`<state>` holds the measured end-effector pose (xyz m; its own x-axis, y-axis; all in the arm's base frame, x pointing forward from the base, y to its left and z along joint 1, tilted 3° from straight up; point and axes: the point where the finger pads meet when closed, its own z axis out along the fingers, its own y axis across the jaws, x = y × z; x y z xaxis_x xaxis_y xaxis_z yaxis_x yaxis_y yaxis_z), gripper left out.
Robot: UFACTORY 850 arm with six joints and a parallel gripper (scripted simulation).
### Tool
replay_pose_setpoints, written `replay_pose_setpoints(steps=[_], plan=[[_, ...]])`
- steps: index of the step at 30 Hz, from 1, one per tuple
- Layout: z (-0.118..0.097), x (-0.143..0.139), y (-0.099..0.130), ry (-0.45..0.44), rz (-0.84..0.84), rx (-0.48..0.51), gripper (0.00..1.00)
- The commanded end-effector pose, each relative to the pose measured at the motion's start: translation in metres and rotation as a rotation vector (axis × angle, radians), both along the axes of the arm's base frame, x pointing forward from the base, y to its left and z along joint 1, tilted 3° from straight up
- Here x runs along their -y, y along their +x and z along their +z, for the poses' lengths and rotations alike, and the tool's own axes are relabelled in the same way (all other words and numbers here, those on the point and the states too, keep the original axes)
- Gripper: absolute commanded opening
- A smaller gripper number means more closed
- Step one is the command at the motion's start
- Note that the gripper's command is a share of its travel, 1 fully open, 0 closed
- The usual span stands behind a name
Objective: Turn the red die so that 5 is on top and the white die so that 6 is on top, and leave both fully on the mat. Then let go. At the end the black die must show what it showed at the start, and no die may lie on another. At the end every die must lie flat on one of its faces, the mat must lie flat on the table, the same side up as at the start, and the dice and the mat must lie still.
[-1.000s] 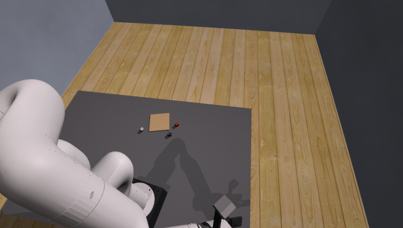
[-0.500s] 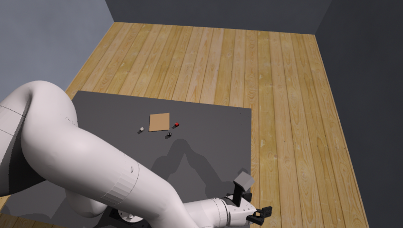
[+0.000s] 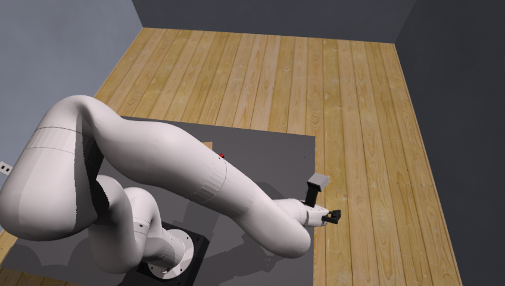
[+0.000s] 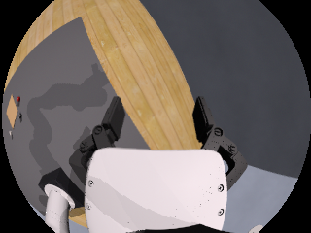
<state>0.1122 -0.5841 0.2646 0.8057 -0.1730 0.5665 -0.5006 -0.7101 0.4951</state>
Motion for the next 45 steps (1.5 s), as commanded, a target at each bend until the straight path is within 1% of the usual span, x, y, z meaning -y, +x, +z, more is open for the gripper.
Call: replay_pose_setpoints(steps=[1, 2, 3, 5, 6, 7, 9, 10, 11, 13, 14, 15, 17, 18, 19, 21, 22, 23, 25, 26, 27, 29, 30, 31, 35, 36, 41, 42, 45], plan=[[-0.016, 0.007, 0.041, 0.050, 0.009, -0.011, 1.00], [-0.029, -0.001, 0.076, 0.103, 0.029, -0.023, 1.00], [-0.031, 0.000, 0.081, 0.103, 0.029, -0.023, 1.00], [-0.031, 0.000, 0.081, 0.103, 0.029, -0.023, 1.00], [-0.044, -0.011, 0.116, 0.157, 0.051, -0.039, 1.00], [-0.046, -0.012, 0.121, 0.157, 0.051, -0.039, 1.00], [-0.046, -0.012, 0.121, 0.157, 0.051, -0.039, 1.00], [-0.059, -0.027, 0.155, 0.212, 0.073, -0.057, 1.00], [-0.061, -0.028, 0.162, 0.212, 0.073, -0.057, 1.00], [-0.061, -0.028, 0.162, 0.212, 0.073, -0.057, 1.00], [-0.074, -0.046, 0.193, 0.267, 0.095, -0.079, 1.00], [-0.077, -0.048, 0.201, 0.267, 0.095, -0.079, 1.00], [-0.077, -0.048, 0.201, 0.267, 0.095, -0.079, 1.00], [-0.089, -0.069, 0.230, 0.321, 0.118, -0.104, 1.00], [-0.092, -0.073, 0.239, 0.321, 0.118, -0.104, 1.00], [-0.092, -0.073, 0.239, 0.321, 0.118, -0.104, 1.00], [-0.103, -0.096, 0.264, 0.373, 0.141, -0.131, 1.00], [-0.106, -0.101, 0.274, 0.373, 0.141, -0.131, 1.00], [-0.106, -0.101, 0.275, 0.373, 0.141, -0.131, 1.00], [-0.117, -0.127, 0.299, 0.423, 0.163, -0.161, 1.00], [-0.120, -0.132, 0.307, 0.423, 0.163, -0.161, 1.00], [-0.120, -0.132, 0.307, 0.423, 0.163, -0.161, 1.00], [-0.131, -0.160, 0.330, 0.471, 0.184, -0.192, 1.00], [-0.133, -0.165, 0.336, 0.471, 0.184, -0.192, 1.00], [-0.133, -0.165, 0.336, 0.471, 0.184, -0.192, 1.00], [-0.145, -0.199, 0.361, 0.515, 0.204, -0.225, 1.00], [-0.145, -0.199, 0.361, 0.515, 0.204, -0.225, 1.00], [-0.156, -0.233, 0.382, 0.555, 0.223, -0.257, 1.00], [-0.156, -0.233, 0.382, 0.555, 0.223, -0.257, 1.00]])
